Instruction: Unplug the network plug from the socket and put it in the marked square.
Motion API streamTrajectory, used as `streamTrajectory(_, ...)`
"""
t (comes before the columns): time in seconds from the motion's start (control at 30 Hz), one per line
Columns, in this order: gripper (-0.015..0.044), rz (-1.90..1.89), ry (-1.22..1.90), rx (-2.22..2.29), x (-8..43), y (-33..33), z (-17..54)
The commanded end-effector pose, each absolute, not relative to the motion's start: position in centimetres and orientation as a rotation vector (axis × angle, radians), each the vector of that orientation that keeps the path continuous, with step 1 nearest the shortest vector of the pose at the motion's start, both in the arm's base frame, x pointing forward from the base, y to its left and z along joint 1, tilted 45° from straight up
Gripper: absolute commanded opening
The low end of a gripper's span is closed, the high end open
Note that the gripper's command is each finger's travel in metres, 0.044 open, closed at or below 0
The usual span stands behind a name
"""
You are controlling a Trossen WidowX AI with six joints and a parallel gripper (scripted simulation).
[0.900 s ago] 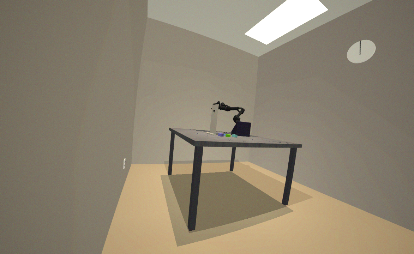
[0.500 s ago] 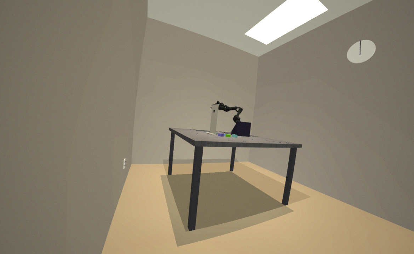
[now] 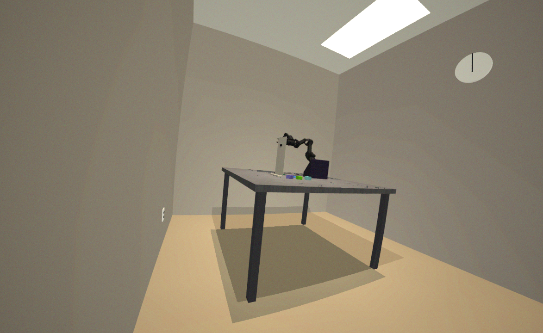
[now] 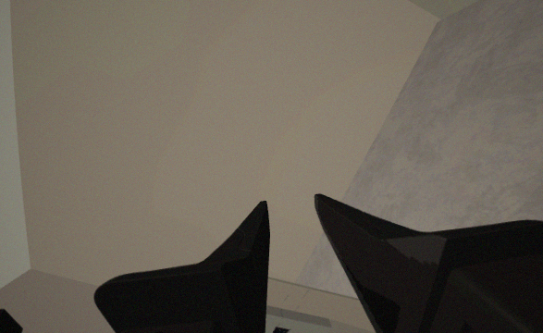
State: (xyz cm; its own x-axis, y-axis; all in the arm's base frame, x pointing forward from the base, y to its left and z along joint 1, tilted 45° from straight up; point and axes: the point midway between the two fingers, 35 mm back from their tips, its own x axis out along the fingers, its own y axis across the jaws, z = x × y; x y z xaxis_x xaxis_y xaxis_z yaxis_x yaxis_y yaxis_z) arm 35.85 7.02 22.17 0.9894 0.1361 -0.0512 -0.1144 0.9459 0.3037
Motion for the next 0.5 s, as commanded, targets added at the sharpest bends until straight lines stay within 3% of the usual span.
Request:
streamTrajectory(0.0,0.0156,0.14,0.11,0.364,35.9,8.3,19.5)
streamTrajectory(0.47,0.0156,0.175,0.209,0.533,34.7,11.7,12.8)
